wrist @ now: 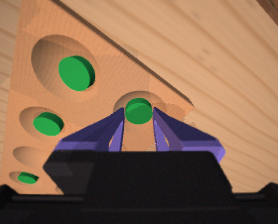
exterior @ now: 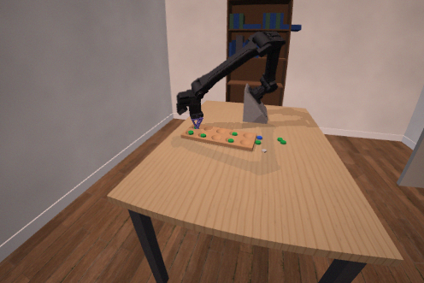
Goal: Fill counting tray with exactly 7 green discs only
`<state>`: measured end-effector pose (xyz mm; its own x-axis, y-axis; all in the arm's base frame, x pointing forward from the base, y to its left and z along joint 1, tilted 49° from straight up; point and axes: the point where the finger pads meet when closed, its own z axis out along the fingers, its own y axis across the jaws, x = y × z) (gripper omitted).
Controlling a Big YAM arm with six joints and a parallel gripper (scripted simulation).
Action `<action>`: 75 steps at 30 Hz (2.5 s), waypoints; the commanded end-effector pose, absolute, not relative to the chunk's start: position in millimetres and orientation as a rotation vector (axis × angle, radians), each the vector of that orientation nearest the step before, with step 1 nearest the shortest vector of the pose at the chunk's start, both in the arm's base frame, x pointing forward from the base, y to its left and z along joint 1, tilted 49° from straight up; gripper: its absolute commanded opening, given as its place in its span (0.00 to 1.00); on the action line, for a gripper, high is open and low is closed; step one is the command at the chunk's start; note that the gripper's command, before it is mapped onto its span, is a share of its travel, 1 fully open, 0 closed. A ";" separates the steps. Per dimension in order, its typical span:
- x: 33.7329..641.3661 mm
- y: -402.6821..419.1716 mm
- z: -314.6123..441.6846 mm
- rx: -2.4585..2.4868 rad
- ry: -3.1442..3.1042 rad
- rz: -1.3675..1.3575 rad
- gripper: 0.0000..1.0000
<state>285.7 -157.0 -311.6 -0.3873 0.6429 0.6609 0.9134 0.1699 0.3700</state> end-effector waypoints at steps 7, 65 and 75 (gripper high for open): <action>289.2 -157.6 -317.7 -1.482 -2.106 -1.059 0.32; 281.1 -250.7 -246.1 -1.498 -2.143 -1.058 0.44; 281.1 -250.7 -246.1 -1.498 -2.143 -1.058 0.44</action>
<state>271.9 -230.1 -246.8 -0.3827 0.6395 0.6668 0.9158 0.1674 0.3650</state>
